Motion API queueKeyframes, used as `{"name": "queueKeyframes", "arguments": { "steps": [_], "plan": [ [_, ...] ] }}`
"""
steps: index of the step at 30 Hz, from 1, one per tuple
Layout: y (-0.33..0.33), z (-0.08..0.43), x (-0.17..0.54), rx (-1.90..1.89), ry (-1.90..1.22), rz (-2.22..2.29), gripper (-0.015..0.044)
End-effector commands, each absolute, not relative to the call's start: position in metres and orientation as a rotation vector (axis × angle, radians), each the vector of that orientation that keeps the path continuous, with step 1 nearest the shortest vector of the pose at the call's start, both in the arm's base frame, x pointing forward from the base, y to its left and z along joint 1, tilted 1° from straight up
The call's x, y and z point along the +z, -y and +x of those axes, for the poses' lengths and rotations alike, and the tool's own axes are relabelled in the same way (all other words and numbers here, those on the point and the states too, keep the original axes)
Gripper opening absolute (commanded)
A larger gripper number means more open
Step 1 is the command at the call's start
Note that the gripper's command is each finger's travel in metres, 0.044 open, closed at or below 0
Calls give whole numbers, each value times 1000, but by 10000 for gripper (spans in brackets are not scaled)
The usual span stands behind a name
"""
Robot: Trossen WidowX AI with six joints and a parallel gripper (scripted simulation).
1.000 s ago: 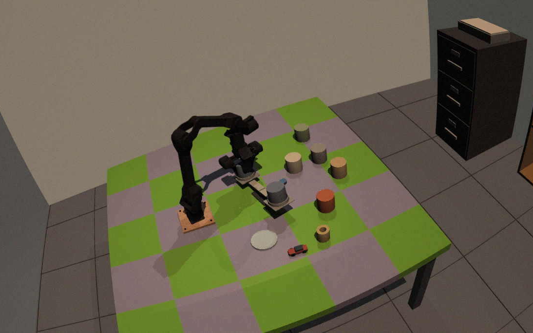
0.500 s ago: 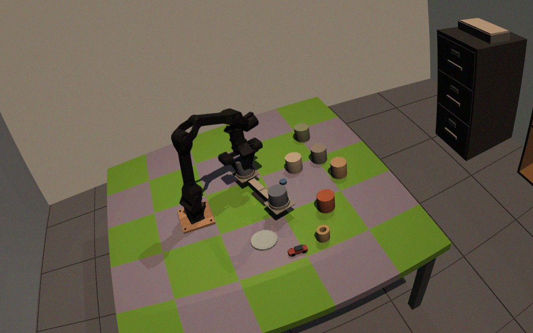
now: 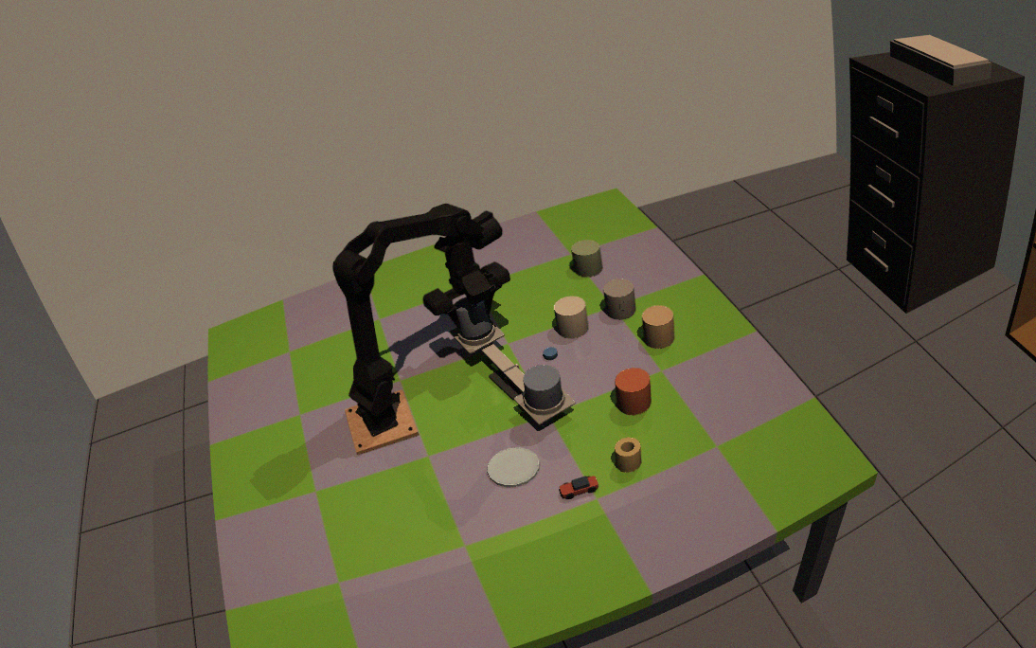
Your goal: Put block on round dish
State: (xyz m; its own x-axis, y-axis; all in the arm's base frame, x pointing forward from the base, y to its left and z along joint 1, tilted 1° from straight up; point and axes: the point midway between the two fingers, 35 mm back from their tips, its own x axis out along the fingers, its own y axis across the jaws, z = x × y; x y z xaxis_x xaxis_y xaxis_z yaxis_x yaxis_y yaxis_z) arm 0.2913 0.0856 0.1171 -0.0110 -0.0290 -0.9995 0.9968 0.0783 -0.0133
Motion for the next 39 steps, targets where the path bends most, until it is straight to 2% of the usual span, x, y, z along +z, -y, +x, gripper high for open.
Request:
{"name": "queueKeyframes", "arguments": {
  "steps": [1, 39],
  "plan": [
    [-90, 295, 128, -1146, -1228, 1152, 0],
    [-90, 292, 178, -1146, -1228, 1152, 0]
  ]
}}
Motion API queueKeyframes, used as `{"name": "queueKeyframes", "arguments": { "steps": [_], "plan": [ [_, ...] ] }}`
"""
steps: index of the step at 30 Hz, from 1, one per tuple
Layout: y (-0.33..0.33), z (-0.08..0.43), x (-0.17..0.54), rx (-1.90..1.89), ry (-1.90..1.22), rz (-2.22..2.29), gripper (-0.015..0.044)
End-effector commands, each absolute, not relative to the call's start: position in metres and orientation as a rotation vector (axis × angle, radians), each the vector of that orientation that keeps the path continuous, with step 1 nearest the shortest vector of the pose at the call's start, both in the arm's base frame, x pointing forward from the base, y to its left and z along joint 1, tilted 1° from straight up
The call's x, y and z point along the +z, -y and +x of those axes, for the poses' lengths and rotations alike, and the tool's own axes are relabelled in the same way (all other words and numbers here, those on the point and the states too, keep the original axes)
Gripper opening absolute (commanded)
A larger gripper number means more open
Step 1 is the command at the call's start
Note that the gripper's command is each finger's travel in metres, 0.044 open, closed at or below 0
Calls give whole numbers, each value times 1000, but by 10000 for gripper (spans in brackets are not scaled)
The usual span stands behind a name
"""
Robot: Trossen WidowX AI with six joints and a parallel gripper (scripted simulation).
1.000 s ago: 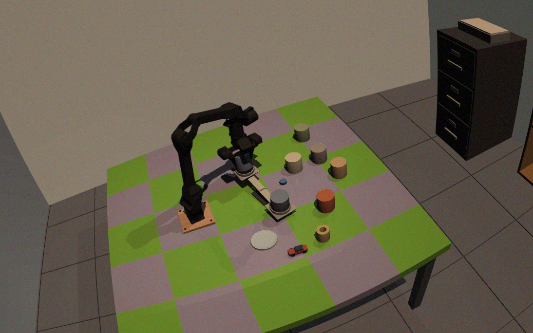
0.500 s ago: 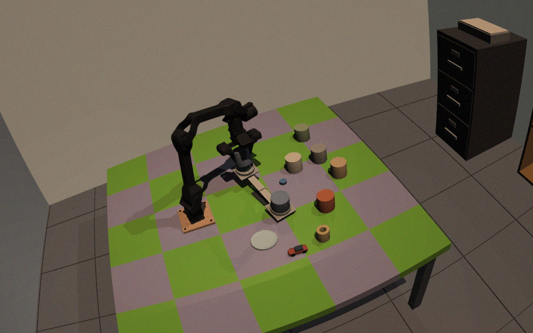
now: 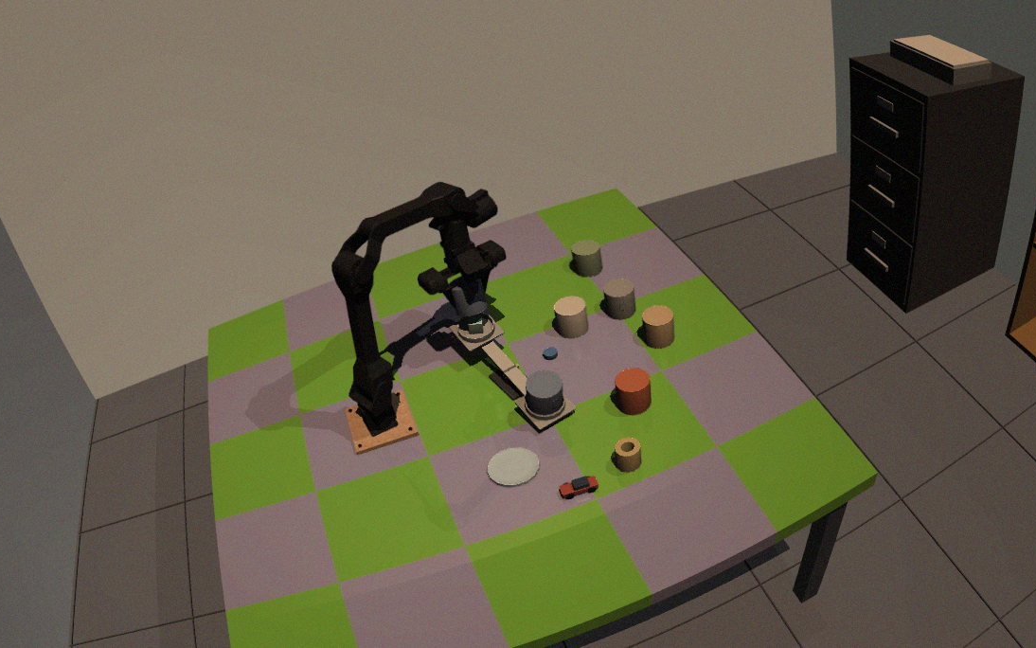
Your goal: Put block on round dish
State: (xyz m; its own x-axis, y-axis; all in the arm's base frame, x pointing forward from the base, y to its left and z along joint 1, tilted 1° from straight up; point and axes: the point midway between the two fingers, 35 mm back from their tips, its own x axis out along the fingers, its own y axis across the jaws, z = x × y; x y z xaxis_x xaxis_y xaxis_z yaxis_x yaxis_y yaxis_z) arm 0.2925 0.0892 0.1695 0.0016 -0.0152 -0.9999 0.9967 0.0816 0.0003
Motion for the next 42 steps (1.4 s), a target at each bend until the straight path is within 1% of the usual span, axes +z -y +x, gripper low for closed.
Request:
{"name": "queueKeyframes", "arguments": {
  "steps": [1, 20, 42],
  "plan": [
    [-89, 291, 179, -1146, -1228, 1152, 0],
    [-88, 286, 203, -1147, -1229, 1151, 0],
    [-88, 288, 196, -1155, -1235, 1139, 0]
  ]
}}
